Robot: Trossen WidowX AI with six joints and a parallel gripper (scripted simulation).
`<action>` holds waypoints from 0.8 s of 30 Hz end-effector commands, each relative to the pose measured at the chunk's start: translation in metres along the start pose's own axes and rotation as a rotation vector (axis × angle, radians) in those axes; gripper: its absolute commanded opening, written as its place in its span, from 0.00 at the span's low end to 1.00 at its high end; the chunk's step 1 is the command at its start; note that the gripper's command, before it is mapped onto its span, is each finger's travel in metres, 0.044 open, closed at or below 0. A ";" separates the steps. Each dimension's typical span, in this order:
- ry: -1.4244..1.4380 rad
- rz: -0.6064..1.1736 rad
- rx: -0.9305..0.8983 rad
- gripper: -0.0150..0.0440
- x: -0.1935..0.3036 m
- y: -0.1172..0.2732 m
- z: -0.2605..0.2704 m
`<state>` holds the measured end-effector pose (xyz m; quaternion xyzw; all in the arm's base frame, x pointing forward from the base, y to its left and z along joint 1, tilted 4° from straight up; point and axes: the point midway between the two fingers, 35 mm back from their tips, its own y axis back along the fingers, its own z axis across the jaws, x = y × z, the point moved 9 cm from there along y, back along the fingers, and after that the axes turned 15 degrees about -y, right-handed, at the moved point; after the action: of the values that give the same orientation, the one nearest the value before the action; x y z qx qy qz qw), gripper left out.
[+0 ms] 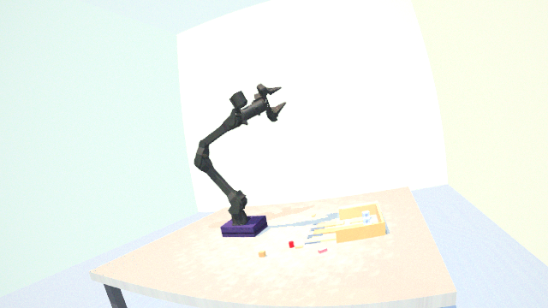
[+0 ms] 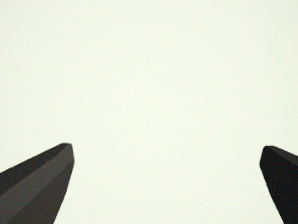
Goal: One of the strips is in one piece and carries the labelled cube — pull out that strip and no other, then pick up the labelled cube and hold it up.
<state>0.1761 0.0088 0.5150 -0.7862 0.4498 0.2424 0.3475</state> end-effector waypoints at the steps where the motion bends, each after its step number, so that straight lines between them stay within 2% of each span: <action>1: -0.225 0.203 0.026 0.93 0.056 -0.008 0.020; 10: -0.620 0.618 0.162 0.93 0.162 0.006 0.072; 19: -0.902 1.025 0.411 0.93 0.250 0.056 0.133; 24: -0.920 1.061 0.439 0.93 0.256 0.062 0.139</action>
<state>0.2380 -0.0430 0.2366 -0.2206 0.6136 0.5908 0.4751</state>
